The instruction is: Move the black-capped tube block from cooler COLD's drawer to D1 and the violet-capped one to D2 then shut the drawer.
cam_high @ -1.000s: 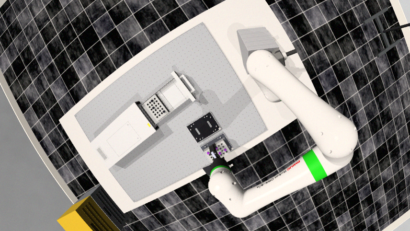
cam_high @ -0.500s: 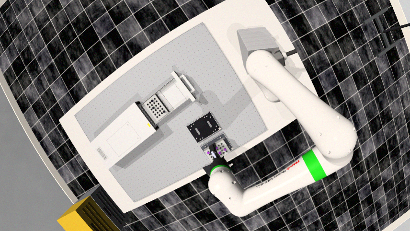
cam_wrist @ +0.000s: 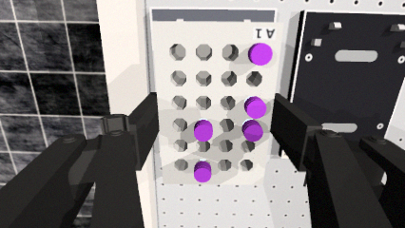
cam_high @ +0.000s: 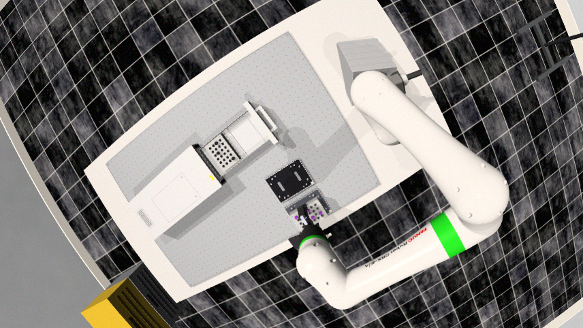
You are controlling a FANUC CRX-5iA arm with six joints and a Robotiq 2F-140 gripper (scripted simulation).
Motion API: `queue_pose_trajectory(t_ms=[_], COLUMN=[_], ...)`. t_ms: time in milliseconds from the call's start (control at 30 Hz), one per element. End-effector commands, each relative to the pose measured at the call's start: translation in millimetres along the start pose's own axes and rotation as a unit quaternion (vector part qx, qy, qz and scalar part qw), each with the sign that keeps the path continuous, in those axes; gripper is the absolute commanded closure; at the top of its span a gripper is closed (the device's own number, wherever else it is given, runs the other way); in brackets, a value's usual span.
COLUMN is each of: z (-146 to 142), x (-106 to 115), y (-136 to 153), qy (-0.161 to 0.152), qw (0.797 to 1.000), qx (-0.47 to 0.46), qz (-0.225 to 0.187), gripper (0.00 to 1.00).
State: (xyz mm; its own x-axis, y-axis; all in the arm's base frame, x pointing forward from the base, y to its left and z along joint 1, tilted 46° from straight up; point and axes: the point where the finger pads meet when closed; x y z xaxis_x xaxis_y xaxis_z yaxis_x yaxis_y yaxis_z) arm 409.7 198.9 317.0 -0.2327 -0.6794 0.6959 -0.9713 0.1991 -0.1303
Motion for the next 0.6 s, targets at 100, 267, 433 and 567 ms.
queue_pose_trajectory(t_ms=[100, 267, 433, 567], z=[-0.1, -0.1, -0.1, -0.1], x=[3.9, 6.1, 7.4, 8.2], y=[-0.6, -0.6, -0.6, -0.6], qy=[0.0, 0.0, 0.0, 0.0], qw=[1.0, 1.0, 1.0, 1.0], qx=[0.0, 0.0, 0.0, 0.0], qz=[0.001, 0.001, 0.001, 0.001], gripper=[0.9, 0.9, 0.9, 0.9])
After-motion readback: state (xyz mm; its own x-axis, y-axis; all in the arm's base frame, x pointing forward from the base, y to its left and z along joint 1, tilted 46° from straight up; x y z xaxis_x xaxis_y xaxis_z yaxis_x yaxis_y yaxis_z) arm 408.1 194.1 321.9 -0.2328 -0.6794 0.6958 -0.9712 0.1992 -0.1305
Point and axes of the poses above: the point where the finger pads meet when closed, its own x axis back along the fingers, its own z axis across the jaws, y = z × x, and after that the axes turned 12 degrees about -x, right-handed
